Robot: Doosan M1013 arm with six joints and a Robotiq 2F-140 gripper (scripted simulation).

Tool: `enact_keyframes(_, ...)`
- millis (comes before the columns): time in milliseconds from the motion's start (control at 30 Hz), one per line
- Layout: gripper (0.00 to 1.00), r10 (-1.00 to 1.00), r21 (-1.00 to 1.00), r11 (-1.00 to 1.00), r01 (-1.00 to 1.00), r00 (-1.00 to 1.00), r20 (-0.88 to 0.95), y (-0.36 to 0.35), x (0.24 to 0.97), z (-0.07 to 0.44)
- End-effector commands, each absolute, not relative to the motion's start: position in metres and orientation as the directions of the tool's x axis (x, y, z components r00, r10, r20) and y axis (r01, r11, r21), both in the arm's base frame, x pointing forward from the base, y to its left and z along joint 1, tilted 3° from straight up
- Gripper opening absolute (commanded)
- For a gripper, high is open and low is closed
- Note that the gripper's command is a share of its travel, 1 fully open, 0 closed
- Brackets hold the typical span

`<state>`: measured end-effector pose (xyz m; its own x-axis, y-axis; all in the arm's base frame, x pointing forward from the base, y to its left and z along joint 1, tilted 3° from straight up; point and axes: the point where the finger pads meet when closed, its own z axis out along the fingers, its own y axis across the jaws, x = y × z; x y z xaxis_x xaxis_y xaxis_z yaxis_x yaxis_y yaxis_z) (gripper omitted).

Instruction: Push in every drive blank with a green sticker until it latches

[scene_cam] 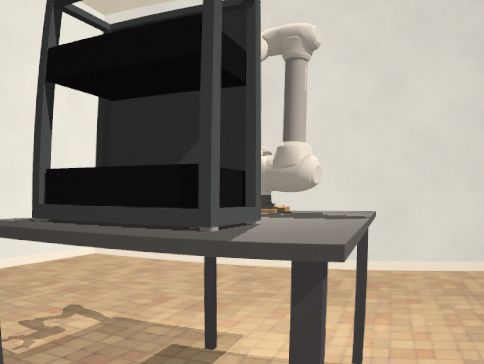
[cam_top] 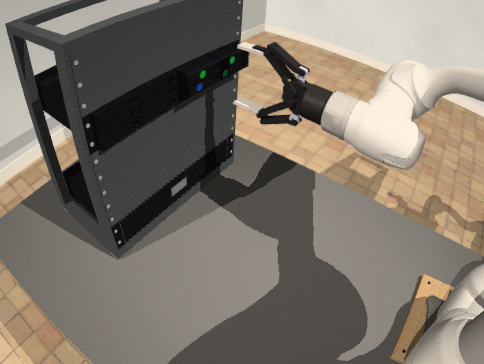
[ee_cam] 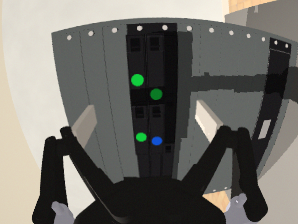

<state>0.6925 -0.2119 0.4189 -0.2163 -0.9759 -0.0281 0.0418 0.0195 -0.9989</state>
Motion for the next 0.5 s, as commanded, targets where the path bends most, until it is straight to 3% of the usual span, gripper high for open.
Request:
enact_keyframes(0, 1.00, -0.976, -0.999, 0.020, 0.042, -0.216, -0.028, -0.2119, 0.6925, 0.4190)
enact_keyframes(233, 1.00, -0.976, -0.999, 0.020, 0.042, -0.216, -0.028, -0.2119, 0.6925, 0.4190)
enact_keyframes(267, 0.00, -0.976, -0.999, 0.020, 0.042, -0.216, -0.028, -0.2119, 0.6925, 0.4190)
enact_keyframes(467, 0.00, -0.976, -0.999, 0.020, 0.042, -0.216, -0.028, -0.2119, 0.6925, 0.4190)
